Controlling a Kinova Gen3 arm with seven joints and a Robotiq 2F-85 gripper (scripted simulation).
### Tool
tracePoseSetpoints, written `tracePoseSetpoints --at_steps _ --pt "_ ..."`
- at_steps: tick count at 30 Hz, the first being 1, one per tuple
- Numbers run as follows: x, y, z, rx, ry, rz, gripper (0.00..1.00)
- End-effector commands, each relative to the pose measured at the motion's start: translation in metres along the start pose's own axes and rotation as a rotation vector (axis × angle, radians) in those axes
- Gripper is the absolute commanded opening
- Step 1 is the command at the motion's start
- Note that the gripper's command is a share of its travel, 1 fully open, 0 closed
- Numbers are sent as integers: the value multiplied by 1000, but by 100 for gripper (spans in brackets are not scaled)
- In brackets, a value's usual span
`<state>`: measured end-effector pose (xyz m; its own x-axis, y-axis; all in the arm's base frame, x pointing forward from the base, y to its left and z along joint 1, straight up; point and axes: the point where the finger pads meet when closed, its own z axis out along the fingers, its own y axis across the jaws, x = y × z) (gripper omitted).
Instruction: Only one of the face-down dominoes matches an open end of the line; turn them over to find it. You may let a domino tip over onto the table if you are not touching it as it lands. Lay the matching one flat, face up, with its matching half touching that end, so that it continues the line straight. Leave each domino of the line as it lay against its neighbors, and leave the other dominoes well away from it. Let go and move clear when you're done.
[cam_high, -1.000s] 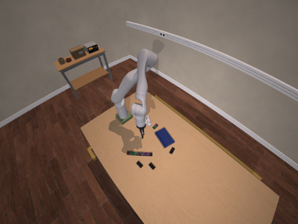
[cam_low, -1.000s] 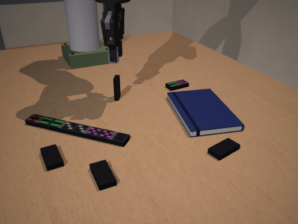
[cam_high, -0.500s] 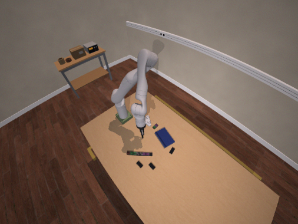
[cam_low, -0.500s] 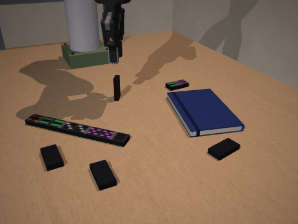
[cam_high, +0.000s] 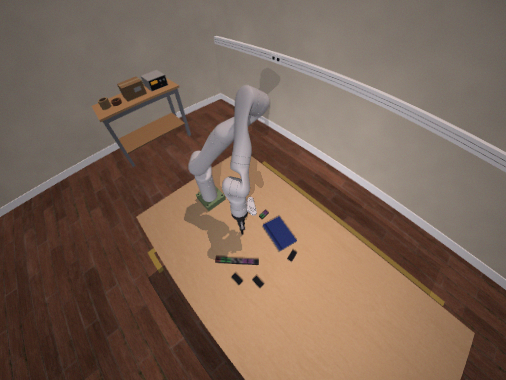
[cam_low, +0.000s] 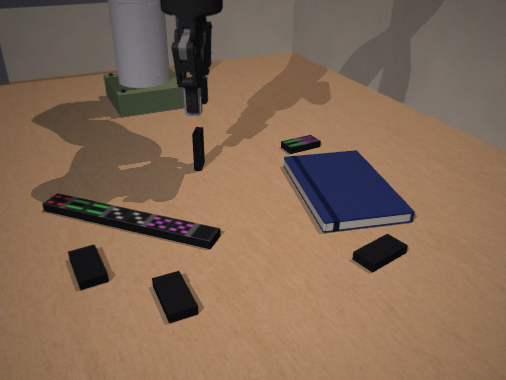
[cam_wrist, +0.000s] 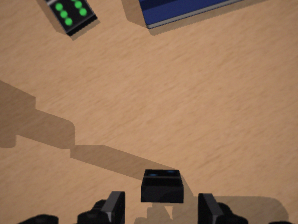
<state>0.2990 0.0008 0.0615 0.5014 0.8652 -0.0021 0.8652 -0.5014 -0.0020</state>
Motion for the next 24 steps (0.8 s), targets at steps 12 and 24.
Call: tracePoseSetpoints --at_steps 12,24 --pt "0 1 13 -1 1 0 49" --pt "0 1 20 -1 1 0 49"
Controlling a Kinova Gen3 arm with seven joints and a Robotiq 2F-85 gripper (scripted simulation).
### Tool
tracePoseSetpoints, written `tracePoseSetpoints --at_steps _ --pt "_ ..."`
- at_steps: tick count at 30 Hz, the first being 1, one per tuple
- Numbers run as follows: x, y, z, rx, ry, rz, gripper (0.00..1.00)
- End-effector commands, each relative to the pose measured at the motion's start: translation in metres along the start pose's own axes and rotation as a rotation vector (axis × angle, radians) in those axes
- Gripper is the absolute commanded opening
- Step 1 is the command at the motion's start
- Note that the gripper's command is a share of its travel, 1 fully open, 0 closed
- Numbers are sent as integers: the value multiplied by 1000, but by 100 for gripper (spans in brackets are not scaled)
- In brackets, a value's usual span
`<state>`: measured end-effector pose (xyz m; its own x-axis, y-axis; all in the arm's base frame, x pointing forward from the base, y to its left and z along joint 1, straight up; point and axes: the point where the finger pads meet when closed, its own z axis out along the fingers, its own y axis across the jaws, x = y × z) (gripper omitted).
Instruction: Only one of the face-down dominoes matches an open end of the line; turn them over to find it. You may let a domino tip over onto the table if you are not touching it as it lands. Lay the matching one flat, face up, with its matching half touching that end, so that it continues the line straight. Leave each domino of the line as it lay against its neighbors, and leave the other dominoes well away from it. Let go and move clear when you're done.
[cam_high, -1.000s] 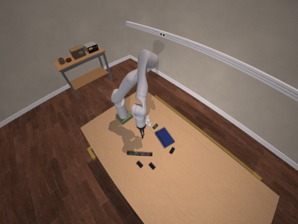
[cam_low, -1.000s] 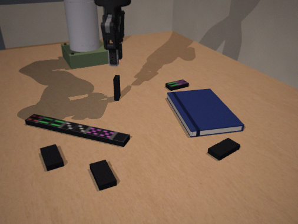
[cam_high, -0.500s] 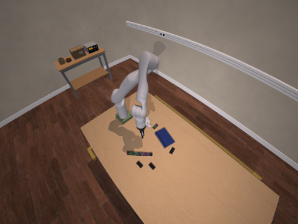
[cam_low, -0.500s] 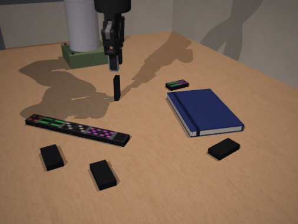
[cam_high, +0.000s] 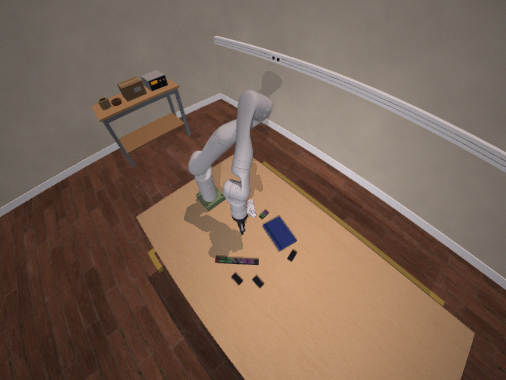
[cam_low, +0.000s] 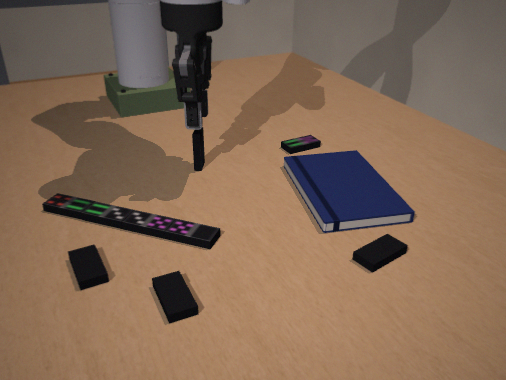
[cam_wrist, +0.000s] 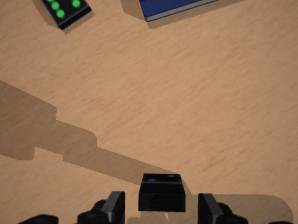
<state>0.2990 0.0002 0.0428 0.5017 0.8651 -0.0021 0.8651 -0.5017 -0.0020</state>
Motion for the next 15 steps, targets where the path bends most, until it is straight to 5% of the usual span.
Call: tracePoseSetpoints --at_steps 1,15 --pt "0 0 1 -1 1 0 49" --pt "0 0 3 -1 1 0 49"
